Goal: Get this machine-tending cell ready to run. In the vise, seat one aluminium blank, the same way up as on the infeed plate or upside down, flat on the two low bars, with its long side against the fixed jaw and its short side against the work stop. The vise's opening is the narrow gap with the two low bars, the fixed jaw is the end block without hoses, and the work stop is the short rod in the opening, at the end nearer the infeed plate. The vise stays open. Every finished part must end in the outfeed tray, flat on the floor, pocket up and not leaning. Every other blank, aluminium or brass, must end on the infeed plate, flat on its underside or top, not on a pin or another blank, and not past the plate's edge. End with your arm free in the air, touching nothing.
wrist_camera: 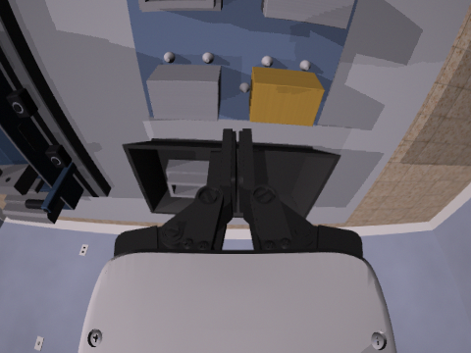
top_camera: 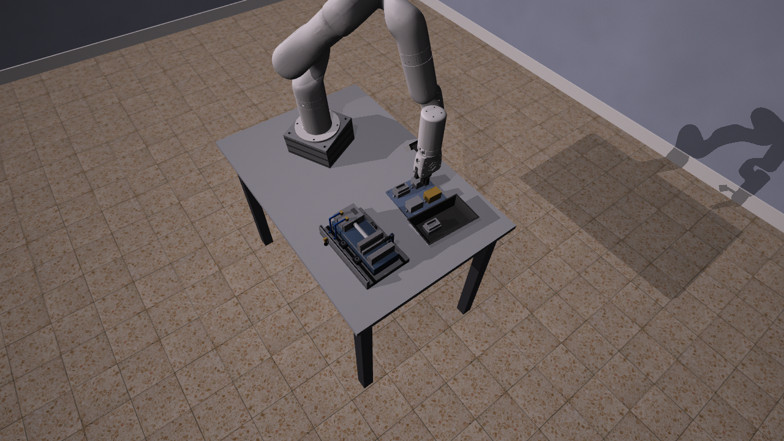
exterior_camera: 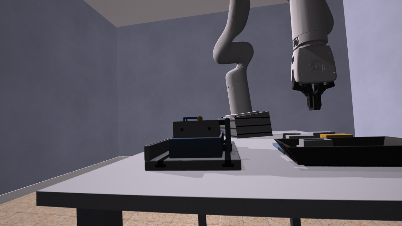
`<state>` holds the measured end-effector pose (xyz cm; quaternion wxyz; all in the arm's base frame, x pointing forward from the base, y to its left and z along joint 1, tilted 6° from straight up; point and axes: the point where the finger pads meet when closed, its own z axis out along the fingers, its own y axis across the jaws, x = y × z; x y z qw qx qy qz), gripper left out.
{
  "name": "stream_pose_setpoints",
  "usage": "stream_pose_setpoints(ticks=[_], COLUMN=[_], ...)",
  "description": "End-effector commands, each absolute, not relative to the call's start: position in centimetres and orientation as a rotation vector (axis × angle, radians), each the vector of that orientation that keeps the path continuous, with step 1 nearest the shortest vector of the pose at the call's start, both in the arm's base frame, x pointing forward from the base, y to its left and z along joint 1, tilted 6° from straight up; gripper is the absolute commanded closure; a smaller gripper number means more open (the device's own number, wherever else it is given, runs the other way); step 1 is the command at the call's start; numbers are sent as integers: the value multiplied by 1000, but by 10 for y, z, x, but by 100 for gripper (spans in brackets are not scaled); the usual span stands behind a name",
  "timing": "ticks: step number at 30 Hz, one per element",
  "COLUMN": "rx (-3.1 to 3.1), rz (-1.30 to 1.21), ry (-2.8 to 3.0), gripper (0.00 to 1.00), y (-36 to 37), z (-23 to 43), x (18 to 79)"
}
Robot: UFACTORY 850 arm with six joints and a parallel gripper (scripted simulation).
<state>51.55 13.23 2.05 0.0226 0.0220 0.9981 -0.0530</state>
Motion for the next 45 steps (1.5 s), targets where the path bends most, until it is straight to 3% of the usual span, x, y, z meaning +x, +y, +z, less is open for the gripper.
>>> stream_pose_setpoints(ticks=[1, 42, 45], rx=[68, 68, 69], rz=[-163, -163, -167], ry=[3090, 3090, 3088], gripper=[100, 100, 100], y=[133, 140, 139], z=[23, 89, 90], x=[516, 513, 533])
